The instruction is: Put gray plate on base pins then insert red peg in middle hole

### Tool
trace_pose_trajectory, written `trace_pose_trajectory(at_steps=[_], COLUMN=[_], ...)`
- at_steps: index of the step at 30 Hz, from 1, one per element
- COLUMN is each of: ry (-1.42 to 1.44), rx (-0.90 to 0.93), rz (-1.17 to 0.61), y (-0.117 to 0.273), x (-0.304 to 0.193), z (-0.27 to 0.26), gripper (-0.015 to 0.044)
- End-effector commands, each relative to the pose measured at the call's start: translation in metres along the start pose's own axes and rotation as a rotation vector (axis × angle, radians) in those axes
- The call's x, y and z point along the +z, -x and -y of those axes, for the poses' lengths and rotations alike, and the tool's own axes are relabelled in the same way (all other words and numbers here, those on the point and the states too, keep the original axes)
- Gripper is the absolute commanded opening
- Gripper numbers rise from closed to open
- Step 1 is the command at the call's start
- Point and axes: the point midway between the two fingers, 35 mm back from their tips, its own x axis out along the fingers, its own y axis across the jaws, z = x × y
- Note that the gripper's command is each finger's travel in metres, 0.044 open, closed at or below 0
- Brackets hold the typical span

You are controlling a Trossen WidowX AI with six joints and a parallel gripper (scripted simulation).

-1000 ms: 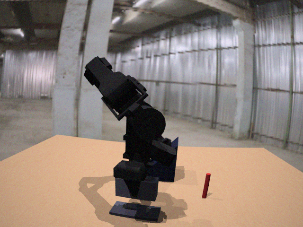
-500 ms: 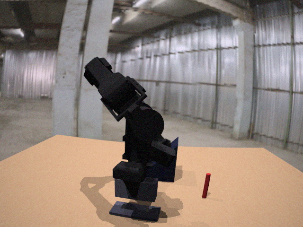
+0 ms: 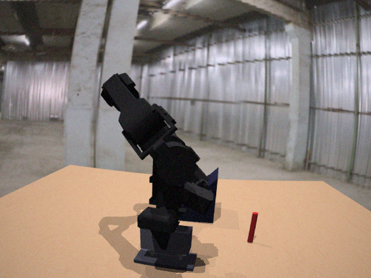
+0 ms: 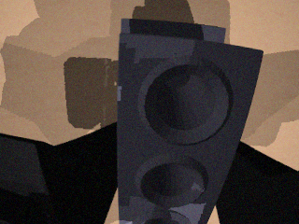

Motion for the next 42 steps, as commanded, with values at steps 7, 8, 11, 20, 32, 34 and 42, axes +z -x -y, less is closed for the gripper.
trace_pose_trajectory(at_steps=[7, 8, 11, 20, 32, 34, 42], ry=[0.008, 0.008, 0.0, 0.0, 0.0, 0.0, 0.004], rx=[0.002, 0.002, 0.002, 0.002, 0.002, 0.002, 0.002], rz=[-0.005, -0.005, -0.001, -0.001, -0.001, -0.001, 0.005], y=[-0.017, -0.019, -0.015, -0.015, -0.015, -0.015, 0.025], x=[0.0, 0.0, 0.0, 0.0, 0.0, 0.0, 0.003], z=[-0.001, -0.001, -0.001, -0.001, -0.001, -0.001, 0.005], gripper=[0.0, 0.0, 0.0, 0.0079, 0.0394, 0.044, 0.044])
